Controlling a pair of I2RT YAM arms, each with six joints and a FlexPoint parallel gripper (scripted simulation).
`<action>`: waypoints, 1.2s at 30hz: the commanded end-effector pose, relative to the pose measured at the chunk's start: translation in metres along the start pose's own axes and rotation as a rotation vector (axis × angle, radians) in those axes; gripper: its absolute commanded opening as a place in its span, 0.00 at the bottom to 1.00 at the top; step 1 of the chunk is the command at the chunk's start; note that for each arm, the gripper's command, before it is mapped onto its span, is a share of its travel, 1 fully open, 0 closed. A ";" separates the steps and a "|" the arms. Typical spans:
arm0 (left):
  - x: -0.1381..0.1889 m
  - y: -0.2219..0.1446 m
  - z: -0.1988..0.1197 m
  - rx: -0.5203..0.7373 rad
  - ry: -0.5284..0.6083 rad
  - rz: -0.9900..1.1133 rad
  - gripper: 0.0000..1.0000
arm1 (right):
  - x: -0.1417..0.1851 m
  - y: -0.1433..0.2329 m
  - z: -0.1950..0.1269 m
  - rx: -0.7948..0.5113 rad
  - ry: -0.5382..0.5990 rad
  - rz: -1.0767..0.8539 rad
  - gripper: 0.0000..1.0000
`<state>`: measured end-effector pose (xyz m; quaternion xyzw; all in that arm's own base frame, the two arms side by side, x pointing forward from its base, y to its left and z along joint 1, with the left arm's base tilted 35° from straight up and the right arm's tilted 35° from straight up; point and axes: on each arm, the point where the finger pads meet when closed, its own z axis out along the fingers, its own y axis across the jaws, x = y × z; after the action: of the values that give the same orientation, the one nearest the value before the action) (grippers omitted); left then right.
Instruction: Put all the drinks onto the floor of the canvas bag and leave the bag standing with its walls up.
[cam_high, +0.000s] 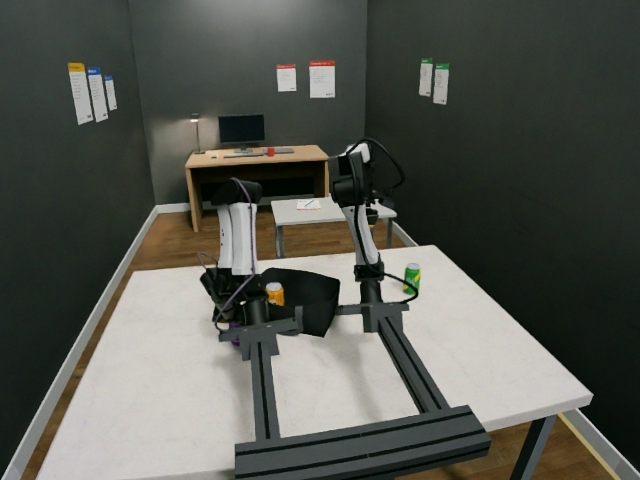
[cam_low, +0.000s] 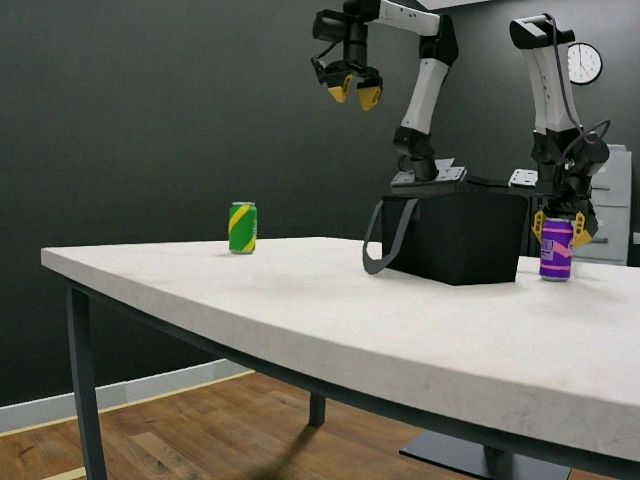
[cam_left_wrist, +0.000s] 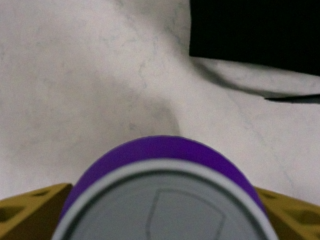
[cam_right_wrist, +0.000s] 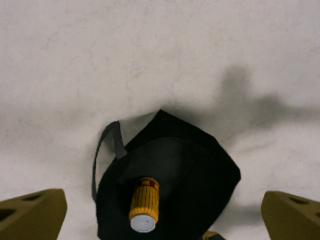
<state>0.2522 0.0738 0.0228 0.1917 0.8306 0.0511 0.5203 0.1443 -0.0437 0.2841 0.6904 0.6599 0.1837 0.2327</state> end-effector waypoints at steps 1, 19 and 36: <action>-0.005 0.004 -0.004 -0.024 -0.023 0.019 0.84 | 0.002 0.002 -0.003 -0.022 0.002 -0.011 1.00; -0.001 0.005 -0.001 -0.021 -0.009 0.011 0.68 | 0.002 0.002 -0.003 -0.022 0.002 -0.011 1.00; -0.005 -0.006 -0.014 0.031 0.003 -0.020 0.67 | 0.002 0.002 -0.003 -0.022 0.002 -0.011 1.00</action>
<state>0.2459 0.0719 0.0219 0.1839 0.8364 0.0451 0.5144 0.1443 -0.0437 0.2841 0.6904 0.6599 0.1837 0.2327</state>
